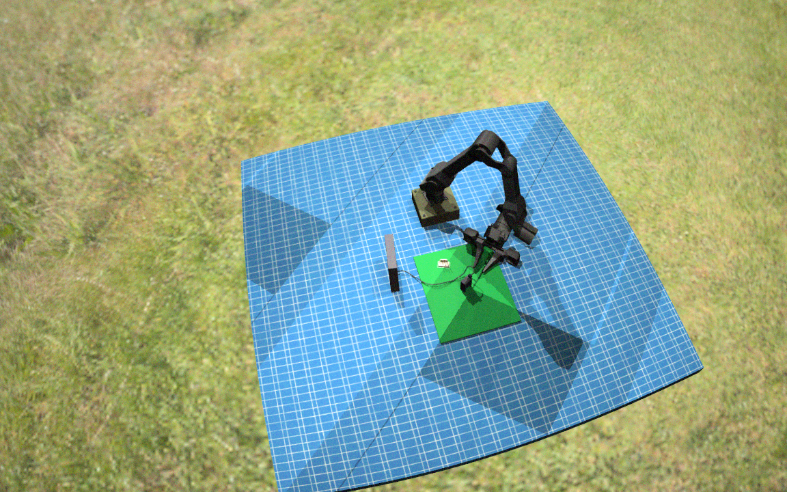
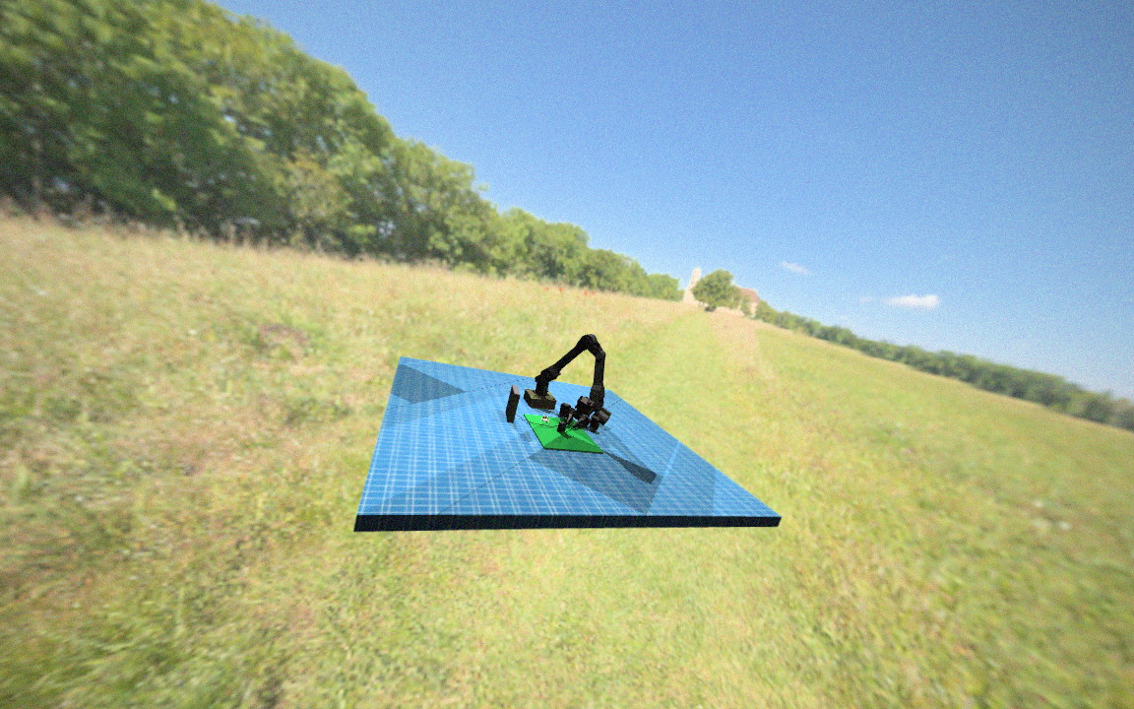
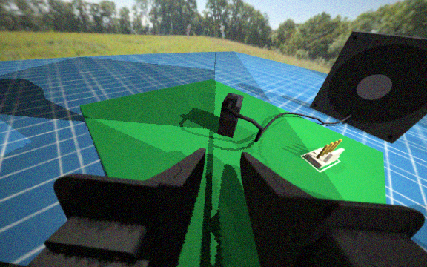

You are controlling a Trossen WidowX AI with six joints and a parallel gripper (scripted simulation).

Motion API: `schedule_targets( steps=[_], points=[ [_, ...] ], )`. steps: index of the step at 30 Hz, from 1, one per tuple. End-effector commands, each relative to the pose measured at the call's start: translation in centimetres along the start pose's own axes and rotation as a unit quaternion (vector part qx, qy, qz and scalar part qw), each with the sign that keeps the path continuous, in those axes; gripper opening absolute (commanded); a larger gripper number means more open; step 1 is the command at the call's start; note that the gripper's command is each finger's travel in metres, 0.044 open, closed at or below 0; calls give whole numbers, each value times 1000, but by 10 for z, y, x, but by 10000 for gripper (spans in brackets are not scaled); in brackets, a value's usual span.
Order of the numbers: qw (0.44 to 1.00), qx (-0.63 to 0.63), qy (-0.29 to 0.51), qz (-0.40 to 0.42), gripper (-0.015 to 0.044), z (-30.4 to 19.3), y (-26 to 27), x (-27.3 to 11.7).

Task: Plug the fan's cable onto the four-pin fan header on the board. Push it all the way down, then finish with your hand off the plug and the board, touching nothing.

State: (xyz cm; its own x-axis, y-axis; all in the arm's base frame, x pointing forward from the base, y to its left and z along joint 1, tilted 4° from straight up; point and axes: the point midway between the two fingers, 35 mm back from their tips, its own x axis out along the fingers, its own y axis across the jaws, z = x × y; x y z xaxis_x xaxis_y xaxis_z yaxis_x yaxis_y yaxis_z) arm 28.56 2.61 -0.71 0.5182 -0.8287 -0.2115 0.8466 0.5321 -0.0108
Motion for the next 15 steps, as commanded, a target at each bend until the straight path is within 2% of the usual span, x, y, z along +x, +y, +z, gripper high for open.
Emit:
schedule_targets(
  steps=[1,15],
  points=[
    [1000,4,1,-2,140,4,0,-7],
    [1000,4,-13,-10,140,25,-4,-28]
  ],
)
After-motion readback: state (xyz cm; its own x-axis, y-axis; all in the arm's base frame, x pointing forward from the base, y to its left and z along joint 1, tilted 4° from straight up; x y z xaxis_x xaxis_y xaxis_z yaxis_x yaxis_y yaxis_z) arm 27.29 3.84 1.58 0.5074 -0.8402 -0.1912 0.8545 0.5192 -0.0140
